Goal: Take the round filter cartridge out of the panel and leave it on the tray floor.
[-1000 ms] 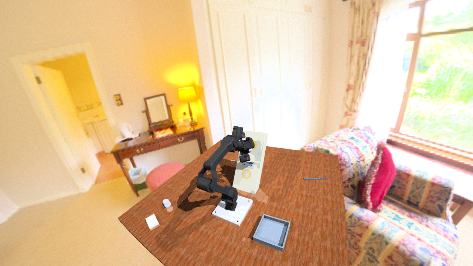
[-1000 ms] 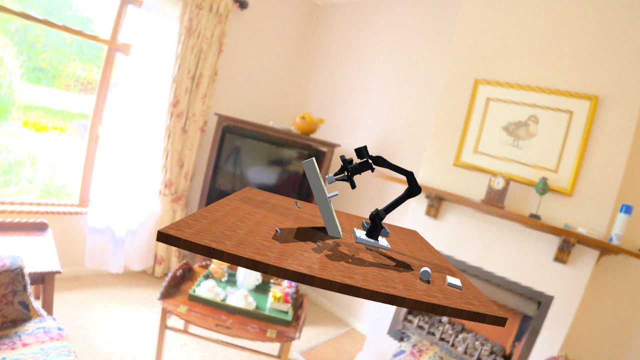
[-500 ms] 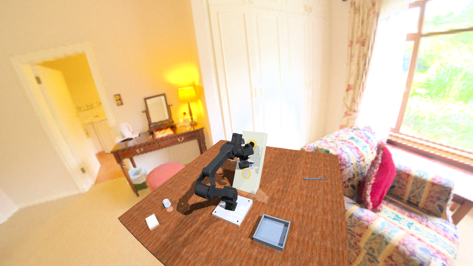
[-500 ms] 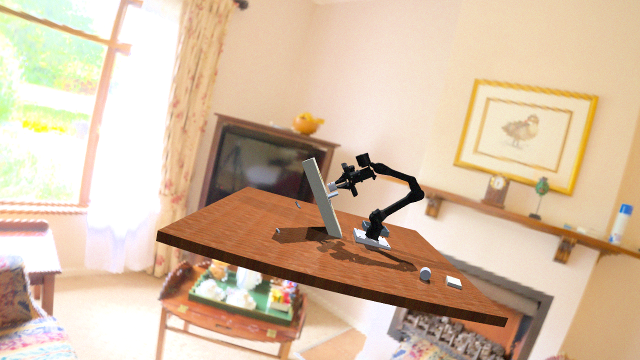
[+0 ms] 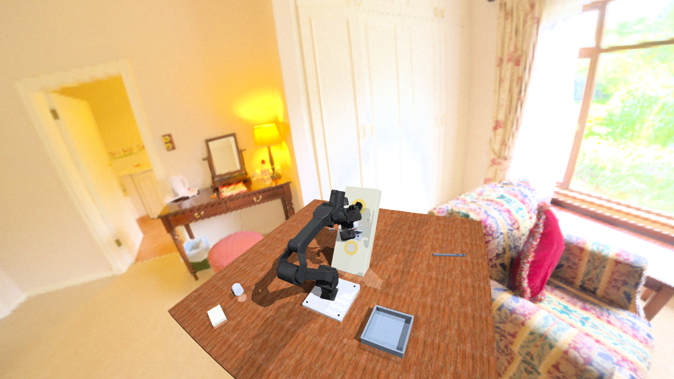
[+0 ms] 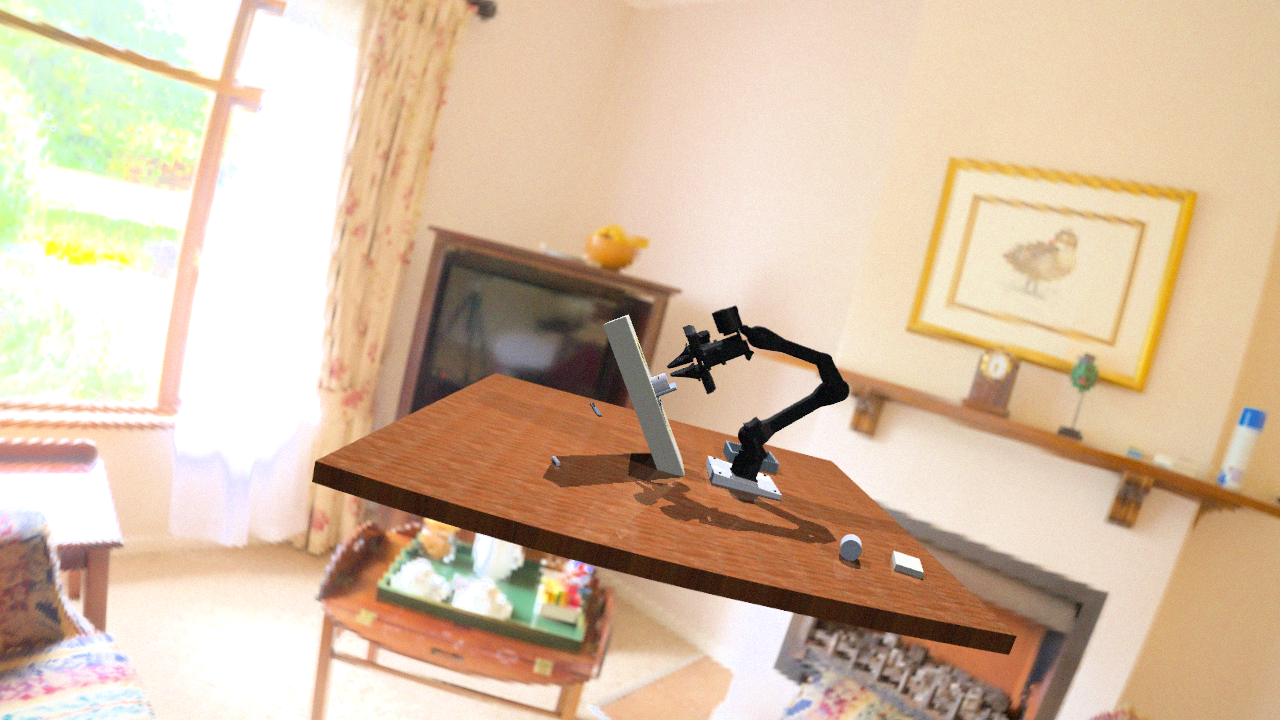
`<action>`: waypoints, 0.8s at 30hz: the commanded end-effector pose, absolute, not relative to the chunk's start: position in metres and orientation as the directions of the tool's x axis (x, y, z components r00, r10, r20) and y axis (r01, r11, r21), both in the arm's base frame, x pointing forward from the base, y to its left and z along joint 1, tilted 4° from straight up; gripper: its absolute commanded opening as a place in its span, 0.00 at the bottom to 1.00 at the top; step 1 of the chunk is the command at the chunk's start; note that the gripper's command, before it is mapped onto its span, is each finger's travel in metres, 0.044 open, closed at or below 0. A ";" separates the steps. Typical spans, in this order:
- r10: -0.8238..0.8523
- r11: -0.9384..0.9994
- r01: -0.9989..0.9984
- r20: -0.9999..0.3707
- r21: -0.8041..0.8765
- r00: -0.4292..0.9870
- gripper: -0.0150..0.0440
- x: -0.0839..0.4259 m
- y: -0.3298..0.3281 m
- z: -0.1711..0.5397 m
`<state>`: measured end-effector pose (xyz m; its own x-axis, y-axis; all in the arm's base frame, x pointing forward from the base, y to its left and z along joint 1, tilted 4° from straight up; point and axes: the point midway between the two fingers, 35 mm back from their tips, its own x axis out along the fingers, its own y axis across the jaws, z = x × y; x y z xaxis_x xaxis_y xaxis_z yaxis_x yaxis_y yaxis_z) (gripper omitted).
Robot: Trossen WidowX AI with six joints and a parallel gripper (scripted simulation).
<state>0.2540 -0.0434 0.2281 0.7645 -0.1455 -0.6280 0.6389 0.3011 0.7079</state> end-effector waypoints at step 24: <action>-0.142 0.424 0.637 -0.648 0.643 0.748 0.79 0.287 -0.047 0.349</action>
